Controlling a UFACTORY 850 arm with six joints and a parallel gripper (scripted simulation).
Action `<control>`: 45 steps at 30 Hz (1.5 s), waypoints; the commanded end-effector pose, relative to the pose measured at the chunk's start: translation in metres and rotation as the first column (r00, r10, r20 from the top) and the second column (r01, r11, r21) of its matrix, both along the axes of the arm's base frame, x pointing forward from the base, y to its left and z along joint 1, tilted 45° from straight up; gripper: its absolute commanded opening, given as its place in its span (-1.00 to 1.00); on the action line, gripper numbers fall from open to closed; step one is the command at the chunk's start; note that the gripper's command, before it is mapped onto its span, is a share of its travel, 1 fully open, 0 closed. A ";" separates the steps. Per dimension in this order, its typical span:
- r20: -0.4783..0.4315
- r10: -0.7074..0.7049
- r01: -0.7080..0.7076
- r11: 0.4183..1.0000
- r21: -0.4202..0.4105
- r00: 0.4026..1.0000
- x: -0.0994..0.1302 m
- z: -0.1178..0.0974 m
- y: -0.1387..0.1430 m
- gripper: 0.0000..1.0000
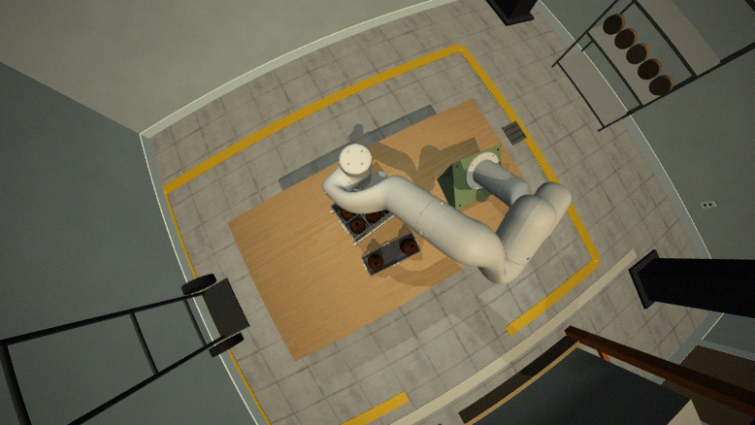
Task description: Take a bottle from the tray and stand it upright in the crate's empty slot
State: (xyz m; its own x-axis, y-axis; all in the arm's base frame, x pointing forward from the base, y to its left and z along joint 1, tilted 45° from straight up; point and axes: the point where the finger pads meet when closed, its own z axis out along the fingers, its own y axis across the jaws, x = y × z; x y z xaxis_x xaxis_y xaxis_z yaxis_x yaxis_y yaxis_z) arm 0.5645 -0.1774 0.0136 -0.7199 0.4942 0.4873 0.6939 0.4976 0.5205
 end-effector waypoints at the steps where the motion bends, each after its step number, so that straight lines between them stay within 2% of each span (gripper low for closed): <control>1: 0.002 -0.001 0.001 1.000 -0.001 1.000 0.001 0.000 -0.001 -1.00; 26: 0.002 -0.001 0.001 1.000 -0.001 1.000 0.001 0.000 0.000 -1.00; 45: 0.002 -0.001 0.001 1.000 -0.001 1.000 0.001 -0.010 0.010 -1.00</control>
